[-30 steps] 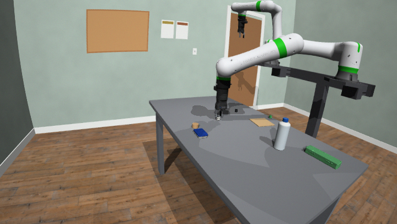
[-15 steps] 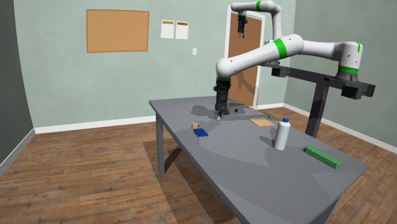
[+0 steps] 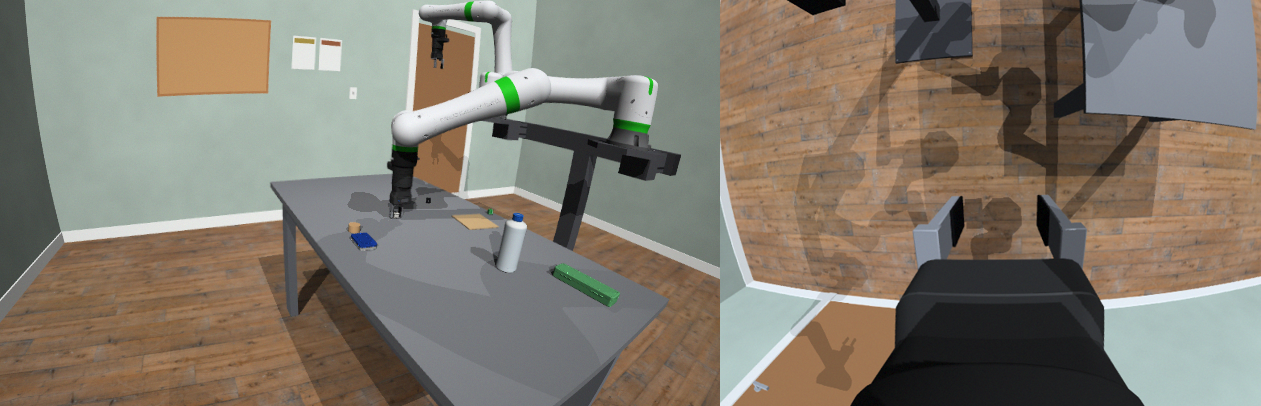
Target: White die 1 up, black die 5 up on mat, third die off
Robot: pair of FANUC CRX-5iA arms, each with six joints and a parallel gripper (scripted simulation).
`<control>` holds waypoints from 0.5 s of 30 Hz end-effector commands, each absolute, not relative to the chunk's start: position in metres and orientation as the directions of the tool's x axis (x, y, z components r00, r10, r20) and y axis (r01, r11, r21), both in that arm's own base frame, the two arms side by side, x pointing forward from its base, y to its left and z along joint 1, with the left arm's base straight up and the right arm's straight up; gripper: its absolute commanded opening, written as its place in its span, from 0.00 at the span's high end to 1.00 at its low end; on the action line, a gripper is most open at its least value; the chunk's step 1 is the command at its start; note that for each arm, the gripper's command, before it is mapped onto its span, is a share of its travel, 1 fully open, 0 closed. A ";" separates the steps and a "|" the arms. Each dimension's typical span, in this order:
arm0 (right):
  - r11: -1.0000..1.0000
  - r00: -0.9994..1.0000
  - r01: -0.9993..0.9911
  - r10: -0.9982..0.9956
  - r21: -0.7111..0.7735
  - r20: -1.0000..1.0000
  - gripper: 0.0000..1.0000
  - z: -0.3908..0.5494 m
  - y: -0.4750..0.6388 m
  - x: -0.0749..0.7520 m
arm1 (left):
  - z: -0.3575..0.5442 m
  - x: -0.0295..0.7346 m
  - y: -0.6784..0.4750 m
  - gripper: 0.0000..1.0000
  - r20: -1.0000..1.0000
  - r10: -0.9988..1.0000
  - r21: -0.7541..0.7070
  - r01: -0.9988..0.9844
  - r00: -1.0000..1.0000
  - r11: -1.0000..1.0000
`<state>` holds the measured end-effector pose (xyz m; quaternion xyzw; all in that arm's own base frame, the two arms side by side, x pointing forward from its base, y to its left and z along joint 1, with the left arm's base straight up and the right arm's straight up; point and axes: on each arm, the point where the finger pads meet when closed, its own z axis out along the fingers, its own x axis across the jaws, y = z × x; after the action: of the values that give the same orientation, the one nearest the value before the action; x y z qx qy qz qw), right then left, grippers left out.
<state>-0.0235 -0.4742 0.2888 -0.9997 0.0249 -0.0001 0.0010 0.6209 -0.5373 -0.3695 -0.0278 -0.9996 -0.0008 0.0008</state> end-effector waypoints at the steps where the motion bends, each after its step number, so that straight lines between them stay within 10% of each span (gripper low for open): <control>1: -0.999 0.999 -0.050 -0.050 0.000 0.000 0.00 0.290 -0.474 -0.024 | -0.368 0.622 -0.538 0.30 0.000 0.055 0.000 0.055 -0.998 0.998; 15: -0.999 0.999 -0.050 -0.050 0.000 0.000 0.00 0.290 -0.474 -0.024 | -0.370 0.622 -0.538 0.30 0.000 0.055 0.000 0.055 -0.998 0.998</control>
<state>-0.0235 -0.4742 0.2888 -0.9997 0.0249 -0.0001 0.0010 0.6210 -0.5374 -0.3713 -0.0278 -0.9996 -0.0008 0.0009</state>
